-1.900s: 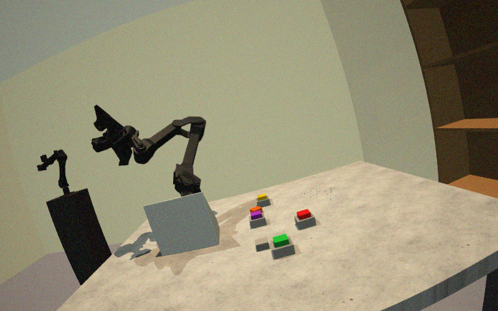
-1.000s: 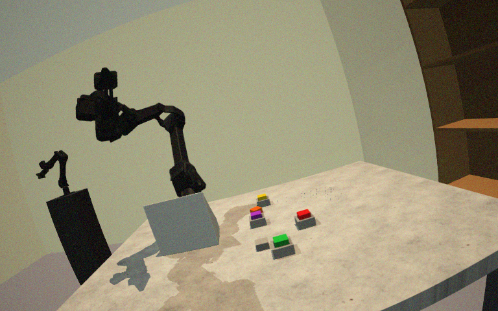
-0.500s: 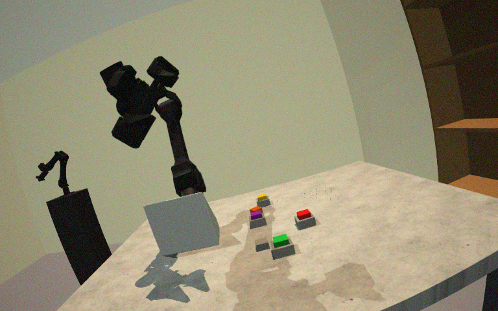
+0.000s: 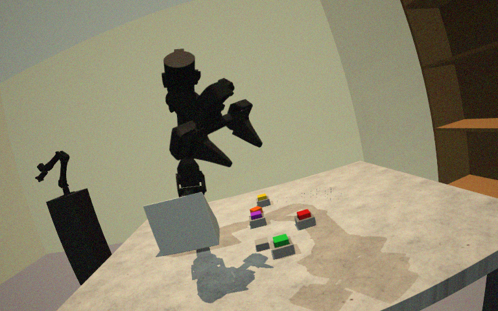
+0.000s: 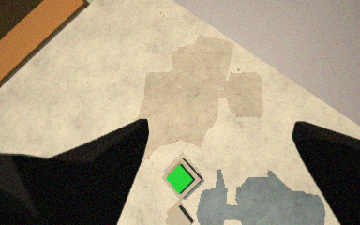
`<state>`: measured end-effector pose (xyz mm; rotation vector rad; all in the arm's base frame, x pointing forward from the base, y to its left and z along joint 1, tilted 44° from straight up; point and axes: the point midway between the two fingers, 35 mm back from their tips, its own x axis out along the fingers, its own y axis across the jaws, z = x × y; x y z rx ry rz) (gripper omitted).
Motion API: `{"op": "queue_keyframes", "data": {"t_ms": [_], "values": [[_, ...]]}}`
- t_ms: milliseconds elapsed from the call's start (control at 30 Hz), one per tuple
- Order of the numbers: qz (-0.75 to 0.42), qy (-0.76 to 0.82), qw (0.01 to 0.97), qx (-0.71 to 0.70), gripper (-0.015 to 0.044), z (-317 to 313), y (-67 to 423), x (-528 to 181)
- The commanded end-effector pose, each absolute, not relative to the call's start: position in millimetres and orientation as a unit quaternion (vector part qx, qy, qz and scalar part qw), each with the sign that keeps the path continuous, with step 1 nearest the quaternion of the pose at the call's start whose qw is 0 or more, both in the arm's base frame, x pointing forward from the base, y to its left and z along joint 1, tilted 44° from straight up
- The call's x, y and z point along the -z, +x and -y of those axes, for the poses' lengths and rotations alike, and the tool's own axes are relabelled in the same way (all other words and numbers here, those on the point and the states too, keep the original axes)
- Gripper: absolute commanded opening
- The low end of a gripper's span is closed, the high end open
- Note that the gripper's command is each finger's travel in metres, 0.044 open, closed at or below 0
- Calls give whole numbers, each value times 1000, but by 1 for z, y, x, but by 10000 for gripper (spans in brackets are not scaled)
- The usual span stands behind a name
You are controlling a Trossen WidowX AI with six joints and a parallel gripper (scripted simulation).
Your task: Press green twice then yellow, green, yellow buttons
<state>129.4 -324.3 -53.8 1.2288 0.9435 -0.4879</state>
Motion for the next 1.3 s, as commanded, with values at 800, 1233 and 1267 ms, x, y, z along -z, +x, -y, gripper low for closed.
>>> {"op": "queue_keyframes", "data": {"t_ms": [800, 1233, 1267], "values": [[-646, 307, 665, -213, 269, 170, 196, 130], [-646, 307, 665, -213, 20, 163, 196, 137], [-646, 307, 665, -213, 20, 163, 196, 137]]}}
